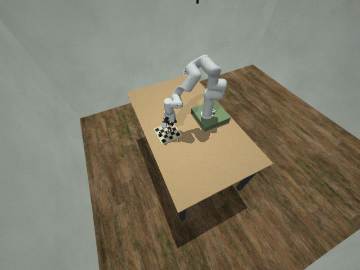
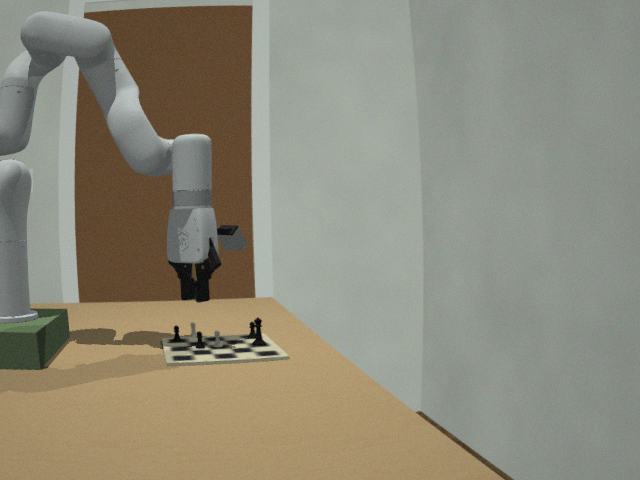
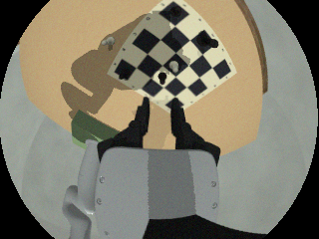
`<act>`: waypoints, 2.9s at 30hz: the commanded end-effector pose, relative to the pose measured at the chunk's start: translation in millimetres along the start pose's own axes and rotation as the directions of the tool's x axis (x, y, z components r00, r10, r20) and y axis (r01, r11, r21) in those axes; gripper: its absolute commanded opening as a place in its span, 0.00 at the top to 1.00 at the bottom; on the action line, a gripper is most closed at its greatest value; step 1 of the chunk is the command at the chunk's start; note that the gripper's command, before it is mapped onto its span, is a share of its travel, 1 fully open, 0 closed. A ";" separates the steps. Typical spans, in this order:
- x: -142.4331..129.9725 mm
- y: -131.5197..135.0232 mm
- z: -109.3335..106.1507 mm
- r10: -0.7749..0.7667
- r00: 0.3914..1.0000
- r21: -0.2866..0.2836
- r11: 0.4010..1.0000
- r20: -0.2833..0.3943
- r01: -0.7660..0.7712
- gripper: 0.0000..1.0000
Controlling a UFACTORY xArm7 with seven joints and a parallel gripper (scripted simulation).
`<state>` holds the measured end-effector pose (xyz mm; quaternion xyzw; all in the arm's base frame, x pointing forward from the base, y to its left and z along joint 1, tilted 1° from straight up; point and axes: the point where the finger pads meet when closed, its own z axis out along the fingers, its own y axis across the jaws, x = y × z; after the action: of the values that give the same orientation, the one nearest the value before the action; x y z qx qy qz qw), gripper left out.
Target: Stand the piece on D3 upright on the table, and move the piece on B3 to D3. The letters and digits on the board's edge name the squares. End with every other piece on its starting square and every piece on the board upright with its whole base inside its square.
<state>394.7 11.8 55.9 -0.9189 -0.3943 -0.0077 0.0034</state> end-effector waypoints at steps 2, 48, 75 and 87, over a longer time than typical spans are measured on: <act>1.0 0.9 -0.9 0.000 1.000 -0.002 1.000 -0.003 0.000 0.66; 1.9 2.1 42.1 0.000 1.000 -0.002 1.000 -0.003 0.000 0.66; 2.1 2.4 52.7 0.000 1.000 -0.002 1.000 -0.003 0.000 0.66; 2.1 2.4 52.7 0.000 1.000 -0.002 1.000 -0.003 0.000 0.66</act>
<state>397.2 12.3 2.3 -0.9189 -0.3944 -0.0076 0.0034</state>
